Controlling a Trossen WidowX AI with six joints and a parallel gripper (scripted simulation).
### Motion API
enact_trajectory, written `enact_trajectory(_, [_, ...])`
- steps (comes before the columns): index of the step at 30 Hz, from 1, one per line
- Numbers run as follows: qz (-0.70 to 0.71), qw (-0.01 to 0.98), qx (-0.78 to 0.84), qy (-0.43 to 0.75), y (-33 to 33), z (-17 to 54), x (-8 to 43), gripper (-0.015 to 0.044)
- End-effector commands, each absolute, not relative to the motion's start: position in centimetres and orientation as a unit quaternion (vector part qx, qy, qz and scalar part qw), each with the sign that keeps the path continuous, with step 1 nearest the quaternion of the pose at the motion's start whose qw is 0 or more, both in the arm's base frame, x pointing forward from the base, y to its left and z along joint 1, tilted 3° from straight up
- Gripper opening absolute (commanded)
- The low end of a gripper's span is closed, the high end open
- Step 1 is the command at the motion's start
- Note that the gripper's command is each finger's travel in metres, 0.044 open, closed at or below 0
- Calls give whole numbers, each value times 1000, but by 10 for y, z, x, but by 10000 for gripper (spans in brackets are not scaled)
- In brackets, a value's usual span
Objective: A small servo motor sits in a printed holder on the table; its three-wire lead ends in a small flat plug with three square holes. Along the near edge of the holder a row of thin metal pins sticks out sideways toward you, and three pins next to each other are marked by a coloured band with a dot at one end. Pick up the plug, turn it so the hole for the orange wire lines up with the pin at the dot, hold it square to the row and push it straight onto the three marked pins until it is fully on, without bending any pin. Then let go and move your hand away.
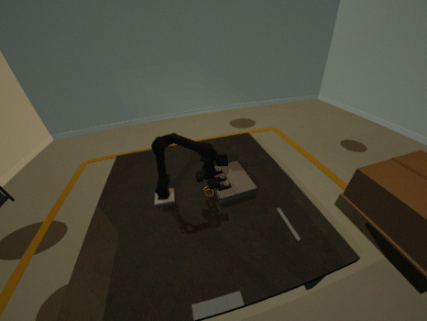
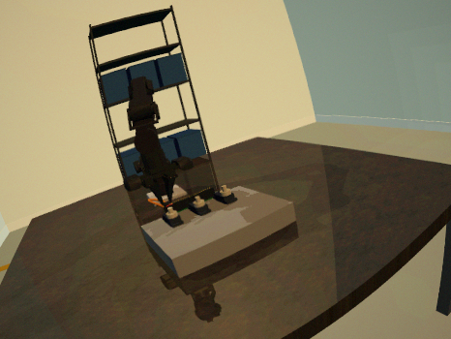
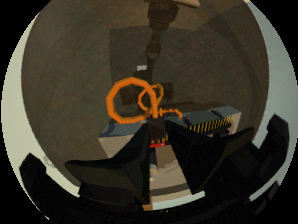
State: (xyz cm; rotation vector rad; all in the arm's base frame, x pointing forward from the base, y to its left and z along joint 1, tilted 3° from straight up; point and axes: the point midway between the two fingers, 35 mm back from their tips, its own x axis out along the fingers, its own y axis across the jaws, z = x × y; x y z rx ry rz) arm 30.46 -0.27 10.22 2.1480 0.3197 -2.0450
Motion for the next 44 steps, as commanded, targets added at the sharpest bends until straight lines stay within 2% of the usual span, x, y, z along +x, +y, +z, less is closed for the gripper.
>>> enact_trajectory(1, [-681,79,720,108,-4,101,305,158])
enact_trajectory(6, [-681,79,720,108,-5,112,306,289])
enact_trajectory(12, [-681,79,720,108,-7,159,302,440])
enact_trajectory(44, [-681,79,720,108,-7,161,302,440])
